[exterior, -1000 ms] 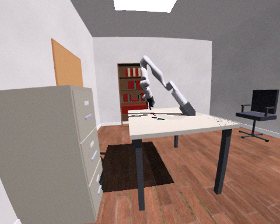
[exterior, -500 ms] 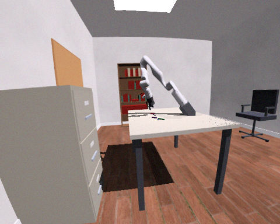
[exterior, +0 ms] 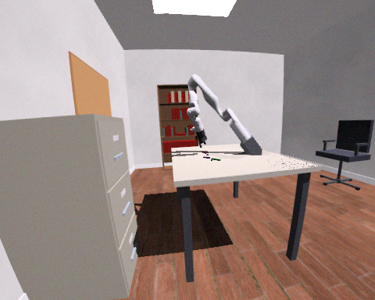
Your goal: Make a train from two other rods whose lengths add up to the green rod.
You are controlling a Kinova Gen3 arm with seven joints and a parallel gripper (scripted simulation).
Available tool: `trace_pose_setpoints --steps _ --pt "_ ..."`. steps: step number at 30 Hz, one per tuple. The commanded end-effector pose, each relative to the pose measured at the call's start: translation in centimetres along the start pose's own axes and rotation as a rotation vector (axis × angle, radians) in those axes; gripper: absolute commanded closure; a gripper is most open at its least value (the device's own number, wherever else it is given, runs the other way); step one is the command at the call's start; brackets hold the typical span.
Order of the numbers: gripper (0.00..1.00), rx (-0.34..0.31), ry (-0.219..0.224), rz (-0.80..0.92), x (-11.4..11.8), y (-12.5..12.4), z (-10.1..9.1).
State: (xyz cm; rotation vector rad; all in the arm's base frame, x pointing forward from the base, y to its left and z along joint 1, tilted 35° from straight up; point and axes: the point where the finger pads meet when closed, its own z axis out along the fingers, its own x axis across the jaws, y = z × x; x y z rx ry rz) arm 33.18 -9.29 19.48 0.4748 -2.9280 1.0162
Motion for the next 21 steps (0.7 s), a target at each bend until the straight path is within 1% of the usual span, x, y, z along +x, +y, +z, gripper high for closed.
trace_pose_setpoints --steps 1,3,4,8,9,15,16,20,21 --pt "0.00 -0.003 -0.004 0.015 0.05 -0.12 0.00" --pt "0.00 -0.003 -0.004 0.015 0.05 -0.12 0.00" --pt "0.00 -0.011 -0.013 0.060 0.05 -0.21 0.13" --pt "0.00 -0.011 -0.013 0.060 0.05 -0.21 0.13" --pt "0.00 -0.019 -0.021 0.105 0.05 -0.29 0.25" --pt "0.00 -0.019 -0.021 0.105 0.05 -0.29 0.25" --pt "0.00 -0.027 -0.029 0.150 0.05 -0.38 0.36" --pt "0.00 -0.027 -0.029 0.150 0.05 -0.38 0.36" --pt "0.00 -0.036 -0.037 0.194 0.05 -0.46 0.47"
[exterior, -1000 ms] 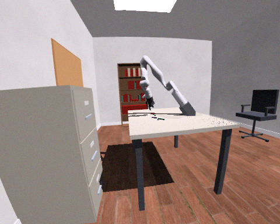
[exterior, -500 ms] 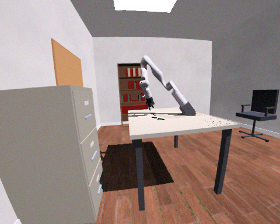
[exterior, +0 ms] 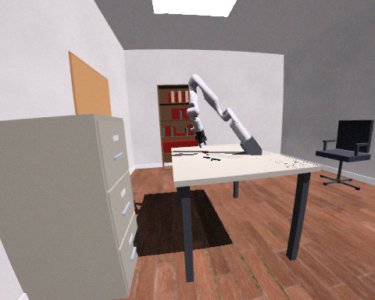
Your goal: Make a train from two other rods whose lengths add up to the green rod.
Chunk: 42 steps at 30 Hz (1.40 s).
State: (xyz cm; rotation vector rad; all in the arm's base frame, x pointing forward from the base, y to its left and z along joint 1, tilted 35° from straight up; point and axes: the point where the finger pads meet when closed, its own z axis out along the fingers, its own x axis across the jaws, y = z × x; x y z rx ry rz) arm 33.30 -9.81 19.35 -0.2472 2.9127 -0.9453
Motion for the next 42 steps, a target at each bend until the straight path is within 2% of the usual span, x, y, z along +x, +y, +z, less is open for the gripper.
trace_pose_setpoints --steps 1,42 --pt "0.00 -0.007 -0.007 0.033 0.01 -0.13 0.03" --pt "0.00 -0.069 -0.054 0.339 -0.08 -0.65 0.68"
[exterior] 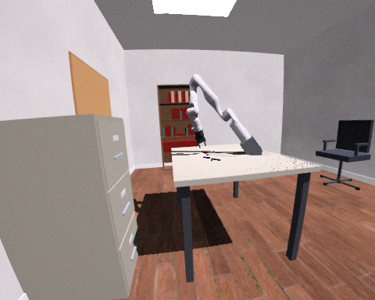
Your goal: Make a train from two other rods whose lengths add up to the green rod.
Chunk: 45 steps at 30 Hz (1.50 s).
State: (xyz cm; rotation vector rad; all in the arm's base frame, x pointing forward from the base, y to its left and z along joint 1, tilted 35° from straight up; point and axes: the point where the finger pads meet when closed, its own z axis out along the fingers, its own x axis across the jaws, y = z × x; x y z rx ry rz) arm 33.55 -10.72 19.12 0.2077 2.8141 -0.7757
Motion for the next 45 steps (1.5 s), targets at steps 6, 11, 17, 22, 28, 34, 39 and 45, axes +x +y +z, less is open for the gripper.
trace_pose_setpoints --steps 6,11,17,22,28,34,39,45 --pt "0.00 -0.012 -0.007 0.045 -0.04 -0.08 0.02" --pt "0.00 -0.021 -0.013 0.087 -0.08 -0.13 0.09" --pt "0.00 -0.030 -0.018 0.129 -0.11 -0.19 0.15" --pt "0.00 -0.039 -0.023 0.171 -0.15 -0.24 0.21" --pt "0.00 -0.048 -0.027 0.212 -0.19 -0.29 0.27" --pt "0.00 -0.058 -0.031 0.253 -0.23 -0.34 0.32" --pt "0.00 -0.067 -0.035 0.293 -0.27 -0.38 0.37" --pt "0.00 -0.076 -0.039 0.333 -0.31 -0.42 0.41"
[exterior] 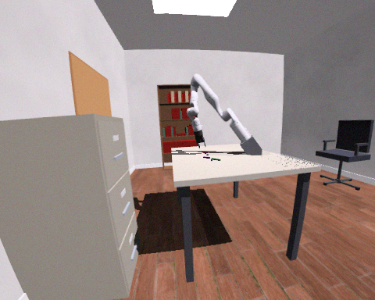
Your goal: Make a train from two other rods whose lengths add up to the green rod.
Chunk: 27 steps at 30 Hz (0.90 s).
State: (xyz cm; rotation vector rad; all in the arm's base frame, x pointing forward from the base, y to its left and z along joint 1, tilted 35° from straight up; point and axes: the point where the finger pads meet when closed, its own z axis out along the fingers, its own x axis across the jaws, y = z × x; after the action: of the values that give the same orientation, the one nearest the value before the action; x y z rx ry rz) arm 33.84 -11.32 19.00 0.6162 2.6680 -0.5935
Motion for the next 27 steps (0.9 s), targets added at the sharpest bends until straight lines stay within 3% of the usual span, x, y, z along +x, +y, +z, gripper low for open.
trace_pose_setpoints --steps 1,27 --pt "0.00 -0.003 -0.002 0.005 -0.02 -0.03 -0.05" --pt "0.00 -0.049 -0.017 0.197 -0.29 -0.14 0.10"
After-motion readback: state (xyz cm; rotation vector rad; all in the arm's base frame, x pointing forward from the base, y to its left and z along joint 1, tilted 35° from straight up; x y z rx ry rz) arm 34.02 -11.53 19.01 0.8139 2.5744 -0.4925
